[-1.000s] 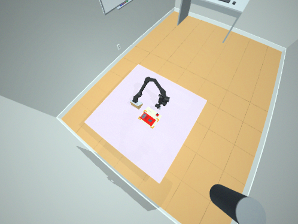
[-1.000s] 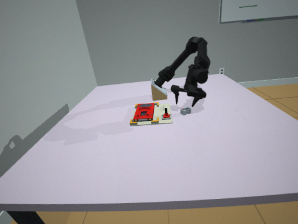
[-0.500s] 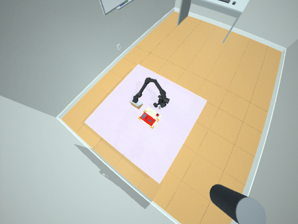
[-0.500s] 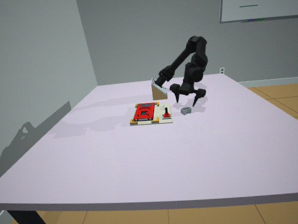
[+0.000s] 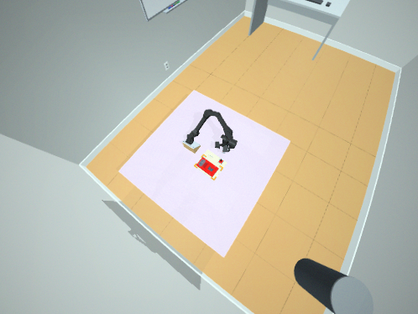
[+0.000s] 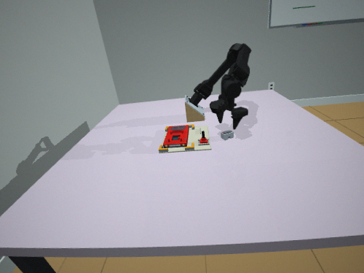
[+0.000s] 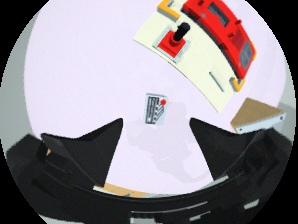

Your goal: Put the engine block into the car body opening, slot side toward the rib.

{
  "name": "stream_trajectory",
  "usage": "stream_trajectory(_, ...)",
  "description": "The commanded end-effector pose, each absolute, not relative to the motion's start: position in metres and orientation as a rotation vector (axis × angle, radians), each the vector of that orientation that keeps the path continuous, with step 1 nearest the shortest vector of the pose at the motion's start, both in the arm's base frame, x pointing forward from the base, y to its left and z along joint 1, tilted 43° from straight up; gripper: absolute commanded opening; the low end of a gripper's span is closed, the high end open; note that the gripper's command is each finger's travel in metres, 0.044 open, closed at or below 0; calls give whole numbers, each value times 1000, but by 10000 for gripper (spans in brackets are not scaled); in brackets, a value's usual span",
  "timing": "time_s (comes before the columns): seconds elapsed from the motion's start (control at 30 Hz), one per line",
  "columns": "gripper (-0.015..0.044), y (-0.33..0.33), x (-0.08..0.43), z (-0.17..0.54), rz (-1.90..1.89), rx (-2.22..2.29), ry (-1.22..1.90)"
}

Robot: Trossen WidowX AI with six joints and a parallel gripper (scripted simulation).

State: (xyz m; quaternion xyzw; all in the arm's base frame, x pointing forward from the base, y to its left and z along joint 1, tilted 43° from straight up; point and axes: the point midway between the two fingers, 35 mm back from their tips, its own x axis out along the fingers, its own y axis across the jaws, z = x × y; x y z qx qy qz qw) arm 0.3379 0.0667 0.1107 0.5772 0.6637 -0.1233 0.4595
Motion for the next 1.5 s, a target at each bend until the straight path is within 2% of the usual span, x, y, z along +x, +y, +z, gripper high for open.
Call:
stream_trajectory(0.0, 440, 66, 338, 111, -381, 1531, 1658)
stream_trajectory(1.23, 440, 94, 341, 80, -380, 1533, 1658)
stream_trajectory(1.47, 256, 94, 341, 80, -380, 1533, 1658)
